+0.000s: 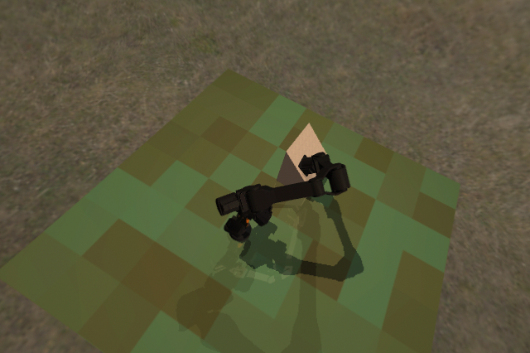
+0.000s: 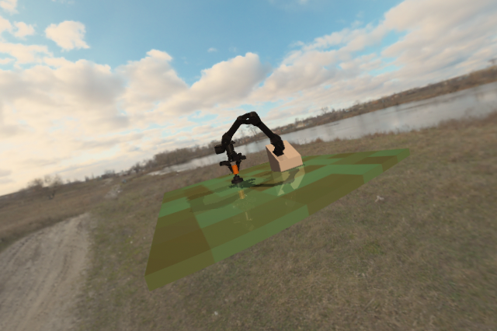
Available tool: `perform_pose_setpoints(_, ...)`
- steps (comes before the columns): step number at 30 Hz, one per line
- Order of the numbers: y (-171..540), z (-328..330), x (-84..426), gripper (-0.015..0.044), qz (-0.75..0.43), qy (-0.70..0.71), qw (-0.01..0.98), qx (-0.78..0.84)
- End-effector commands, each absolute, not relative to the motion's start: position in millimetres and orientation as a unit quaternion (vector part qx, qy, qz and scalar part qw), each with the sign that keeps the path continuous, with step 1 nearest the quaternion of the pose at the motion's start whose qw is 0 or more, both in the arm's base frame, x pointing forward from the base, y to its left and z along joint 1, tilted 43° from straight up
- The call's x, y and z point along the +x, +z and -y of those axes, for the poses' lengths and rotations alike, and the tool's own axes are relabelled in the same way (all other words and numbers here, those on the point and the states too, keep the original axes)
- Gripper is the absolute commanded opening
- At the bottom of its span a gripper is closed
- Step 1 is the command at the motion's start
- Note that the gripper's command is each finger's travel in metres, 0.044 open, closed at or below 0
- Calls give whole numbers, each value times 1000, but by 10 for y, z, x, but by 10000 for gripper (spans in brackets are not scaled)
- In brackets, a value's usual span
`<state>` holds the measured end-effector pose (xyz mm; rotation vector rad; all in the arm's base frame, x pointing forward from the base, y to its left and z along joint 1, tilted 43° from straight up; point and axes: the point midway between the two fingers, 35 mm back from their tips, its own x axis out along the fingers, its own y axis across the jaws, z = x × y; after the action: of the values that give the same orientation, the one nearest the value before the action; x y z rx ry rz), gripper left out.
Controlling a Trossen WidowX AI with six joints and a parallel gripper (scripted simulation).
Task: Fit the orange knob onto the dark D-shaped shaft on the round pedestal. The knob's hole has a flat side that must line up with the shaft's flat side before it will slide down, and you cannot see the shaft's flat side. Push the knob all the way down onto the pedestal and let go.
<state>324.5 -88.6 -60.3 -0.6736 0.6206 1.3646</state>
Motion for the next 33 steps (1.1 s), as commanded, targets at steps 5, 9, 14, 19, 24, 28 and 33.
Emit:
perform_pose_setpoints(5,-579,921,3276,0,-238,621,662,-345)
perform_pose_setpoints(9,-598,924,3296,0,-238,621,662,-345)
perform_pose_setpoints(14,-618,941,3314,0,-238,621,662,-345)
perform_pose_setpoints(19,-638,915,3318,0,-238,621,662,-345)
perform_pose_setpoints(24,-619,930,3314,0,-238,621,662,-345)
perform_pose_setpoints(28,-595,934,3311,0,-238,621,662,-345)
perform_pose_setpoints(33,-585,933,3307,0,-198,635,639,-386)
